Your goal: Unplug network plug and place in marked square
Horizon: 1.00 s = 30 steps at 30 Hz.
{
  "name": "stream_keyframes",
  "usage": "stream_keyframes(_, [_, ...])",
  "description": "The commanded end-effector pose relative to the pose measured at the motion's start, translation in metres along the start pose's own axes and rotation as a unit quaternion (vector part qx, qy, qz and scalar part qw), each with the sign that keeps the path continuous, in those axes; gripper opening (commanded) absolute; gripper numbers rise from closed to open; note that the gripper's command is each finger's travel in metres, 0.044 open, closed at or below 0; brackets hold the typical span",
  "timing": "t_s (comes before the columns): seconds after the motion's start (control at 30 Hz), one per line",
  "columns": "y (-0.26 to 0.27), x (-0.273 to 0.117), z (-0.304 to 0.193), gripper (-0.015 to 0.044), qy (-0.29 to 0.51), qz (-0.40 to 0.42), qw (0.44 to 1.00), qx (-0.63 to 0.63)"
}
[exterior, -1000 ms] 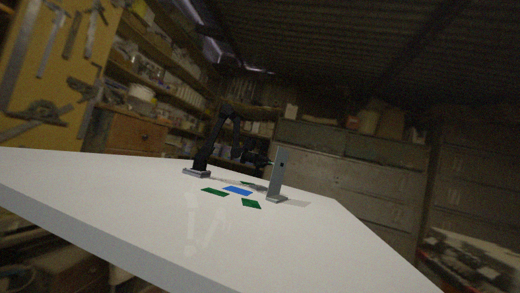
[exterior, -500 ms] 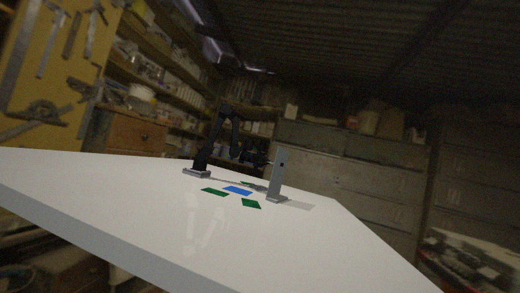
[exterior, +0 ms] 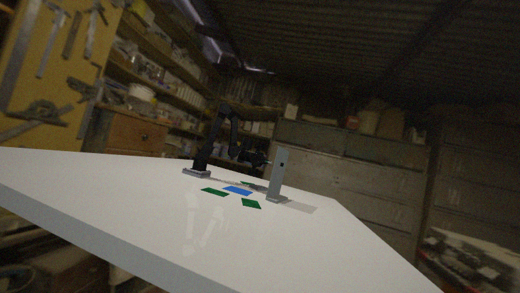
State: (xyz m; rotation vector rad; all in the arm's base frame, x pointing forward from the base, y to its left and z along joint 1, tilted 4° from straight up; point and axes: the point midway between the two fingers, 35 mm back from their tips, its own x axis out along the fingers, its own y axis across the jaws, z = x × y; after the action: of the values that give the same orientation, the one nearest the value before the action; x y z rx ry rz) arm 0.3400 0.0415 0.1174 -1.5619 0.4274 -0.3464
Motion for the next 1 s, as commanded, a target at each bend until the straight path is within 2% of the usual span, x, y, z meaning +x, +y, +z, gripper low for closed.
stream_keyframes(0.0, [0.0,-0.003,-0.001,0.0,0.002,0.0,1.0,0.002])
stream_keyframes(0.5, [-0.001,-0.01,-0.001,0.0,0.0,0.0,1.0,0.001])
stream_keyframes(0.97, [-0.026,-0.016,-0.003,0.0,0.001,0.0,1.0,0.002])
